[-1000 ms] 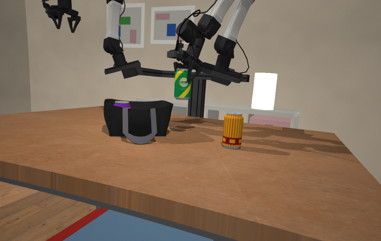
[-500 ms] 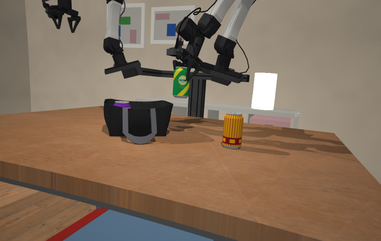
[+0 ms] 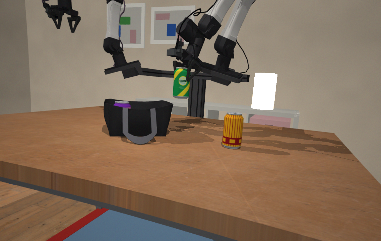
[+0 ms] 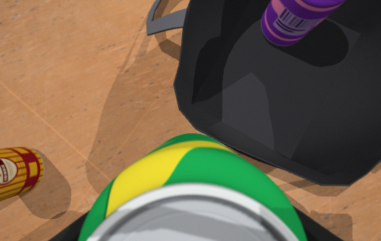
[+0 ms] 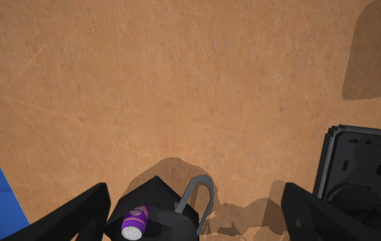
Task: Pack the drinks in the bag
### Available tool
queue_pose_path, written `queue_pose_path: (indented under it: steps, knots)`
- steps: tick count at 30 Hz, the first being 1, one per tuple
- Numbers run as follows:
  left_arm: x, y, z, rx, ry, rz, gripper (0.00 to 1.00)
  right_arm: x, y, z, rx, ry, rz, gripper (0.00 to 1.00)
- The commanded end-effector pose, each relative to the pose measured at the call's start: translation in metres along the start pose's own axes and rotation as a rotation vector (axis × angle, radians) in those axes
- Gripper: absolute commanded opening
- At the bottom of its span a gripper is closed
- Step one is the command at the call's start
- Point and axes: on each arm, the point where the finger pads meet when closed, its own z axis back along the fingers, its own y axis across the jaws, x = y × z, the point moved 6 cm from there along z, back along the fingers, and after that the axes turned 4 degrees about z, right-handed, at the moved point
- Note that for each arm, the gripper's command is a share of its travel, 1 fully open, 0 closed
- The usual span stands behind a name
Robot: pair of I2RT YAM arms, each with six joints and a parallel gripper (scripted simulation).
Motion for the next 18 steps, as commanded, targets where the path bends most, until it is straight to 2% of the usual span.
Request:
queue_pose_path:
  steps: [1, 3, 6, 18]
  knots:
    - [0.0209, -0.0023, 0.0024, -0.012, -0.098, 0.031, 0.70, 0.0010, 0.0029, 0.0052, 0.027, -0.026, -0.001, 0.86]
    - [0.0111, -0.0021, -0.0015, -0.011, -0.068, 0.021, 0.70, 0.0010, 0.0029, 0.0052, 0.027, -0.026, -0.001, 0.86]
    - [0.0211, -0.0015, 0.0026, -0.011, -0.101, 0.034, 0.70, 0.0010, 0.0029, 0.0052, 0.027, -0.026, -0.001, 0.86]
    - [0.0154, -0.0015, 0.0004, -0.010, -0.083, 0.028, 0.70, 0.0010, 0.0029, 0.0052, 0.027, -0.026, -0.001, 0.86]
